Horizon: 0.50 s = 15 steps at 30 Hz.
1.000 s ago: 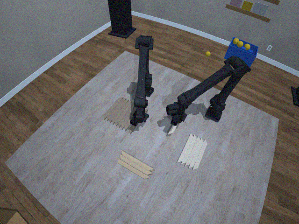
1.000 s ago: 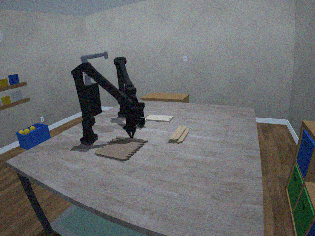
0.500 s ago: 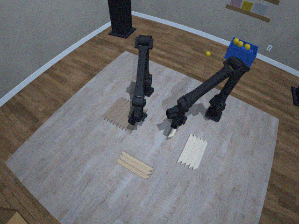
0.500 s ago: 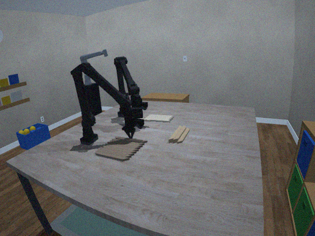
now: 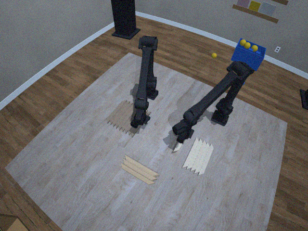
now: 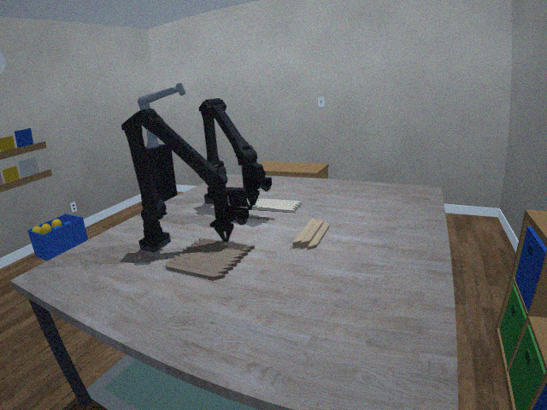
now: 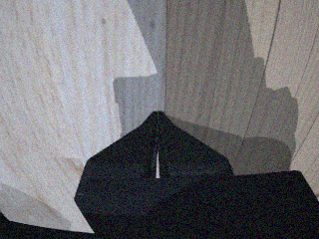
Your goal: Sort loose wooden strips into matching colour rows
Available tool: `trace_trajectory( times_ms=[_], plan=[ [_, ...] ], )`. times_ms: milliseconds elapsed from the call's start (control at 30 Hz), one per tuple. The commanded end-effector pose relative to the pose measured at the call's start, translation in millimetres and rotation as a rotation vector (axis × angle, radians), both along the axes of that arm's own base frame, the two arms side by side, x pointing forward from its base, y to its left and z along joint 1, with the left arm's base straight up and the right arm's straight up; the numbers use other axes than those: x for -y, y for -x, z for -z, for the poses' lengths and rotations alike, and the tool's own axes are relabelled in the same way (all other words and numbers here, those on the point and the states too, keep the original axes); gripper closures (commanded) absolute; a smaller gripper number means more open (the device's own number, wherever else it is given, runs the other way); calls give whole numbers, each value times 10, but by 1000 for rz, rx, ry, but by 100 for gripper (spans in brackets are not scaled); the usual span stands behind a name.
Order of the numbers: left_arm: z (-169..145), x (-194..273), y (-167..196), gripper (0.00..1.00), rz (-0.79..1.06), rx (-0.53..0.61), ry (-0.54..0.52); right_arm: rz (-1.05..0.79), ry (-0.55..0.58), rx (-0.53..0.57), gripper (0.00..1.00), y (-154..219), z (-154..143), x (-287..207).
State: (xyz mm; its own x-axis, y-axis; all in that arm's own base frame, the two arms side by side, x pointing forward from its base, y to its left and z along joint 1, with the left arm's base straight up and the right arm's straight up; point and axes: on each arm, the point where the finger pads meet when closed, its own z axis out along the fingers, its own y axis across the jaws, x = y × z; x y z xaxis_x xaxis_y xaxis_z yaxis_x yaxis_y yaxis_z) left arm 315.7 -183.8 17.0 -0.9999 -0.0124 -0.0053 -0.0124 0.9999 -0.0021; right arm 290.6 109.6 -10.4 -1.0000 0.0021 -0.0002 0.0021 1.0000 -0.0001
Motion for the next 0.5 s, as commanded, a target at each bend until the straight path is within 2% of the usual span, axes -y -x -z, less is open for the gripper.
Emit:
trace_trajectory(
  times_ms=[0, 100, 333, 367, 467],
  plan=[
    [-70, -115, -583, 100, 36, 45, 30, -8, -8, 20, 99, -90, -60, 12],
    [-52, -220, -616, 100, 30, 22, 21, -10, -13, 33, 99, -196, -104, -142],
    [-36, -296, -786, 100, 32, 46, 29, -10, -12, 32, 99, -191, -101, -144],
    [-32, -319, -807, 100, 30, 47, 29, -9, -20, 53, 99, -210, -220, -154],
    [-29, -381, -854, 100, 23, 49, 29, 2, -21, 54, 99, -217, -319, -119]
  ],
)
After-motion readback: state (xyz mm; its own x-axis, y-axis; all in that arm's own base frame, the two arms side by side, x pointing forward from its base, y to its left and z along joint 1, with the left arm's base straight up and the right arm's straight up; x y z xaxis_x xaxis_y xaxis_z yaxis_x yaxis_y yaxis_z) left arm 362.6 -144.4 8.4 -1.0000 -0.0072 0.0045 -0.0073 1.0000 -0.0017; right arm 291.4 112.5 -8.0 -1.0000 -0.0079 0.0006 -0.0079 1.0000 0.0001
